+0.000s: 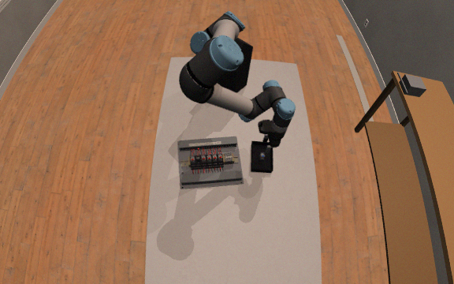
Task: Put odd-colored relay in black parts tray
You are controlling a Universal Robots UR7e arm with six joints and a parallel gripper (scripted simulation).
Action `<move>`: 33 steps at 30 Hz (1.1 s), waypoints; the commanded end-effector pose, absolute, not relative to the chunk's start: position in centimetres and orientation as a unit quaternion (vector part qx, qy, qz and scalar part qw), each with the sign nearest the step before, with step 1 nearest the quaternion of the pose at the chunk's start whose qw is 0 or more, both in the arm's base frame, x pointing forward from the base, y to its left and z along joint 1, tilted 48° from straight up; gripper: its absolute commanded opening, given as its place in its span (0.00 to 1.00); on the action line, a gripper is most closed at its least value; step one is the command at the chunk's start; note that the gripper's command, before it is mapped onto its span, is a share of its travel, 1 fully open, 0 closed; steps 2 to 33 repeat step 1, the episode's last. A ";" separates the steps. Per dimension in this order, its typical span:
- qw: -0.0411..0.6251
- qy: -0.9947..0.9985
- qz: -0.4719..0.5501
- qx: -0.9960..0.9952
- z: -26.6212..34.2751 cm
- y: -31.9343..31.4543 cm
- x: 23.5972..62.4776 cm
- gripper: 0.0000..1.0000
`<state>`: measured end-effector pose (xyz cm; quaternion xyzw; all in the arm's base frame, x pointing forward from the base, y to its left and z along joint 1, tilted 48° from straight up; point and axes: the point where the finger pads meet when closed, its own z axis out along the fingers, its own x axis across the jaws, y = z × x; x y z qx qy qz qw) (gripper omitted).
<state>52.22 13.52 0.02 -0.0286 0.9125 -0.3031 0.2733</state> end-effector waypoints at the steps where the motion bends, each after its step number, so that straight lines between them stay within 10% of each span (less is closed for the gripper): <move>1: 0.274 0.912 -0.303 -0.029 0.1 13.6 52.2 0.98; 33: 0.274 0.912 -0.303 -0.029 0.1 13.6 52.2 0.98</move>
